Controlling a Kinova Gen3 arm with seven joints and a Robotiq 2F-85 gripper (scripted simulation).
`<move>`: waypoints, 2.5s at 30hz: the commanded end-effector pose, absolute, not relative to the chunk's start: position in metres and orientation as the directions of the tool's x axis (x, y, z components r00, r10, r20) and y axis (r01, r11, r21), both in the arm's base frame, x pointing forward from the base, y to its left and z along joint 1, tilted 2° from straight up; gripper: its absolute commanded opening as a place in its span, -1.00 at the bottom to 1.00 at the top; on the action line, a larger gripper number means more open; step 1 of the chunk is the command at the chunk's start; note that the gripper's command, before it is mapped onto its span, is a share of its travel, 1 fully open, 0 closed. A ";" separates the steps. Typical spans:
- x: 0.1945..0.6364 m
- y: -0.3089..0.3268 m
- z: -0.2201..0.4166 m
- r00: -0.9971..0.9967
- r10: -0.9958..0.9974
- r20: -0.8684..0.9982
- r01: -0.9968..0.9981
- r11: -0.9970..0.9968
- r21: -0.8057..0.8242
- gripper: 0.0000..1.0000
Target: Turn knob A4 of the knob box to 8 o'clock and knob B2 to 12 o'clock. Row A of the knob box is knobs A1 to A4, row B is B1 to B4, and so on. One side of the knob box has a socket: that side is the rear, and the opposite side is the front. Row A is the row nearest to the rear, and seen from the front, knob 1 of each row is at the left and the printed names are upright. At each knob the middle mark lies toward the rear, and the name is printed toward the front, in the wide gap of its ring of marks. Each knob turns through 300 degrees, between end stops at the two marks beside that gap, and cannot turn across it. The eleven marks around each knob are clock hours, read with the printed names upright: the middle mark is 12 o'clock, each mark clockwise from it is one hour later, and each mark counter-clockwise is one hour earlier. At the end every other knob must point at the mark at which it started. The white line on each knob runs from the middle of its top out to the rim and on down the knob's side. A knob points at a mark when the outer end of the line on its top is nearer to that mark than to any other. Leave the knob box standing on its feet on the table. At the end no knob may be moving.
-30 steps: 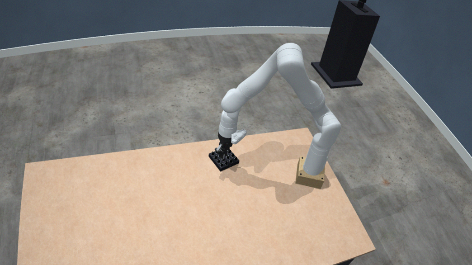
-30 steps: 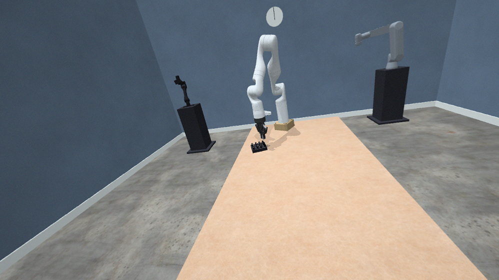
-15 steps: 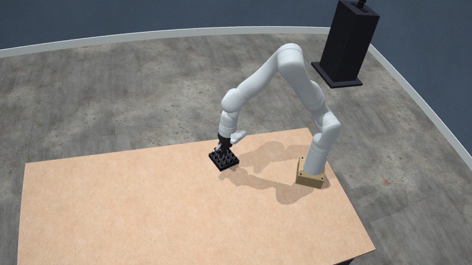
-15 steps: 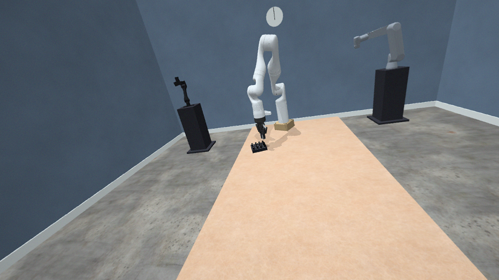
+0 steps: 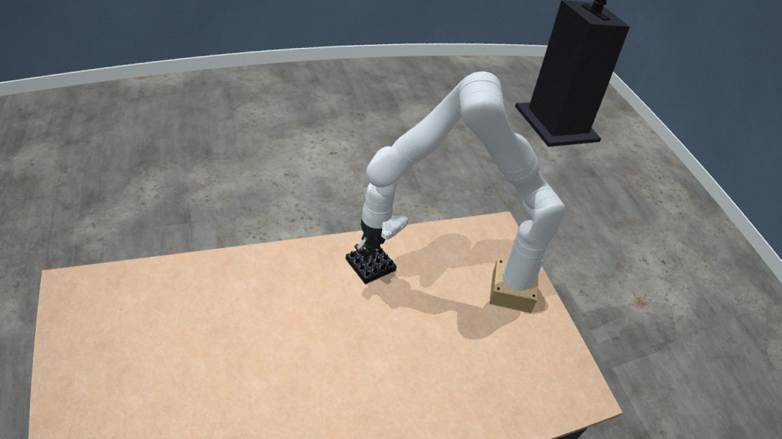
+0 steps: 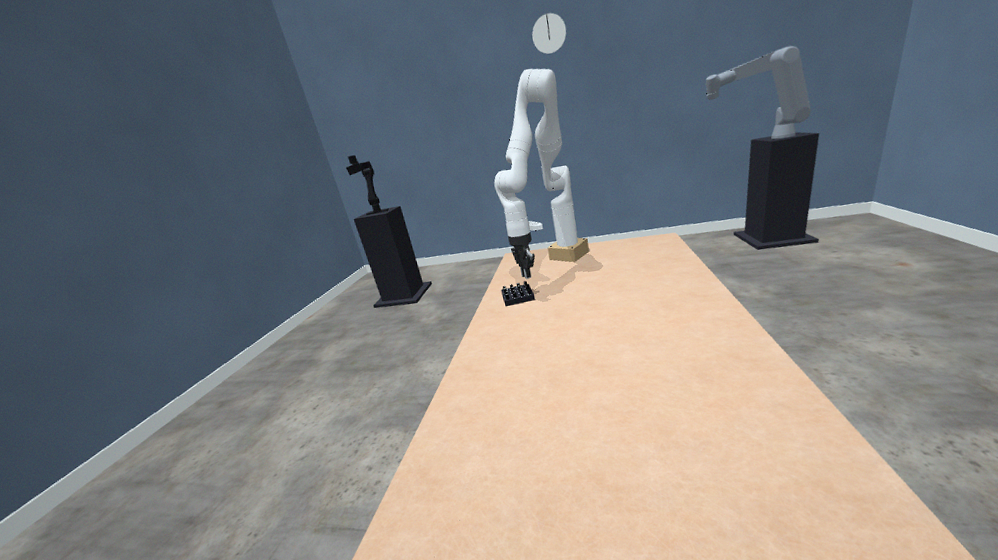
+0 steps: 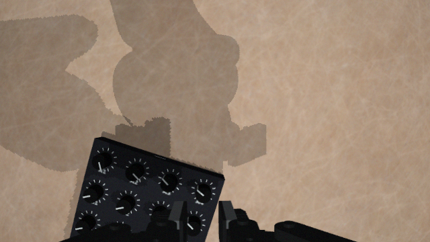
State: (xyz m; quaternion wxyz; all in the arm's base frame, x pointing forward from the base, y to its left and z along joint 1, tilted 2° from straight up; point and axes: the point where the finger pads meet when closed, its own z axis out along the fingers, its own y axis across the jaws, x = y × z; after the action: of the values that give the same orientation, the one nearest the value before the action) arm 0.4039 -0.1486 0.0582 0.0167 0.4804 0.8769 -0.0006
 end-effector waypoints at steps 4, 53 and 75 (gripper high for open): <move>0.404 -0.149 0.059 -0.538 0.842 -0.031 0.842 0.538 0.016 -0.62; 0.405 -0.149 0.037 -0.538 0.843 -0.030 0.843 0.538 0.016 -0.62; 0.406 -0.149 0.017 -0.538 0.843 -0.030 0.843 0.538 0.016 -0.62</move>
State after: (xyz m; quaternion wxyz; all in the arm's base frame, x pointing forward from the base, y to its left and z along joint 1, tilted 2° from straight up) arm 0.4062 -0.1483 0.0183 0.0177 0.4800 0.8771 -0.0001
